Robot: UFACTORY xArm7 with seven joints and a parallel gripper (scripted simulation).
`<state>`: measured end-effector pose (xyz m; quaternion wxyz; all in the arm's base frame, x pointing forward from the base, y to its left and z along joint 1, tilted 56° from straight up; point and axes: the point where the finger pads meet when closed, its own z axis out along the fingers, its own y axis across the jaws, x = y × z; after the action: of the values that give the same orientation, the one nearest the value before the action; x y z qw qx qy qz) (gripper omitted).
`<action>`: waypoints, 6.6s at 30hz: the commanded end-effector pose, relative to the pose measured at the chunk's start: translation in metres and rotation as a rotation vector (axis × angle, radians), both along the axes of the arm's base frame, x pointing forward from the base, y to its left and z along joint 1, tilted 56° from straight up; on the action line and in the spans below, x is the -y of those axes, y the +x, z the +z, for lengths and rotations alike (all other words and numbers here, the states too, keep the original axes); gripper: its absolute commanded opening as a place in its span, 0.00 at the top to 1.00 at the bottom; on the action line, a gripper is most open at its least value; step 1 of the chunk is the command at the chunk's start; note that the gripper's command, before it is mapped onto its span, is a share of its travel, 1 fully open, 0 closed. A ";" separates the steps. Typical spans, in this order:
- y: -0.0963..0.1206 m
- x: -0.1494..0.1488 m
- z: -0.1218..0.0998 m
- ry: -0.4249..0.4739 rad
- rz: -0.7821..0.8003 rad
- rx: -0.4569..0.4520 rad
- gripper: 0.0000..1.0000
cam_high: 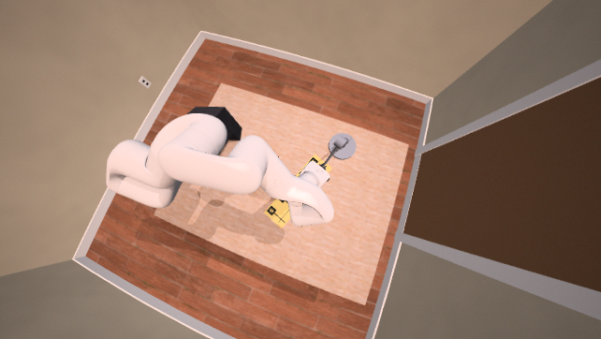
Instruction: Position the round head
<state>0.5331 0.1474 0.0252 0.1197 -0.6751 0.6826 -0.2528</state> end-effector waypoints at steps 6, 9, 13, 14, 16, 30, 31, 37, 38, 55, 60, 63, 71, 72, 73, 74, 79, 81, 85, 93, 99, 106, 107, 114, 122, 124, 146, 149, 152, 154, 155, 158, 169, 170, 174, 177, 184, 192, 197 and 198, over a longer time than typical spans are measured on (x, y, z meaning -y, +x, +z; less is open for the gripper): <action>0.001 -0.004 0.001 0.002 0.004 0.001 0.00; 0.001 -0.004 0.001 0.002 0.004 0.001 0.00; 0.000 -0.004 0.001 0.002 0.004 0.001 0.00; 0.000 -0.004 0.001 0.002 0.004 0.001 0.00; 0.000 -0.004 0.001 0.002 0.004 0.001 0.00; 0.000 -0.004 0.001 0.002 0.005 0.001 0.00; 0.000 -0.004 0.001 0.002 0.005 0.001 0.00; 0.000 -0.004 0.001 0.002 0.005 0.001 0.00; 0.000 -0.004 0.001 0.002 0.005 0.001 0.00; 0.000 -0.004 0.001 0.002 0.005 0.001 0.00; 0.000 -0.004 0.001 0.002 0.005 0.001 0.00; 0.000 -0.004 0.001 0.002 0.005 0.001 0.00; 0.000 -0.004 0.001 0.002 0.005 0.001 0.00; 0.000 -0.004 0.001 0.002 0.005 0.001 0.00; 0.000 -0.004 0.001 0.002 0.005 0.001 0.00; 0.000 -0.004 0.001 0.002 0.005 0.001 0.00; 0.000 -0.004 0.001 0.002 0.005 0.001 0.00; 0.000 -0.004 0.001 0.002 0.005 0.001 0.00; 0.000 -0.004 0.001 0.002 0.005 0.001 0.00; -0.008 -0.007 0.015 0.002 0.005 0.001 0.00; -0.022 -0.012 0.037 0.002 0.005 0.001 0.00; -0.033 -0.016 0.055 0.002 0.005 0.001 0.00; -0.034 -0.016 0.058 0.002 0.005 0.001 0.00; -0.047 -0.021 0.080 0.002 0.005 0.001 0.00; -0.060 -0.026 0.101 0.003 0.005 0.001 0.00; -0.060 -0.025 0.100 0.003 0.005 0.001 0.00; -0.055 -0.024 0.094 0.004 0.005 0.001 0.00; -0.056 -0.024 0.094 0.003 0.004 0.001 0.00; -0.056 -0.024 0.094 0.003 0.004 0.001 0.00; -0.056 -0.024 0.094 0.003 0.004 0.001 0.00; -0.056 -0.024 0.095 0.003 0.004 0.001 0.00; -0.056 -0.024 0.095 0.003 0.004 0.001 0.00; -0.056 -0.024 0.094 0.003 0.004 0.001 0.00; -0.056 -0.024 0.094 0.003 0.004 0.001 0.00; -0.056 -0.024 0.094 0.003 0.004 0.001 0.00; -0.056 -0.024 0.094 0.003 0.004 0.001 0.00; -0.056 -0.024 0.094 0.003 0.004 0.001 0.00; -0.056 -0.024 0.094 0.003 0.004 0.001 0.00; -0.056 -0.024 0.094 0.003 0.004 0.001 0.00; -0.056 -0.024 0.094 0.003 0.004 0.001 0.00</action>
<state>0.4772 0.1701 0.1186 0.1207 -0.6754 0.6826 -0.2517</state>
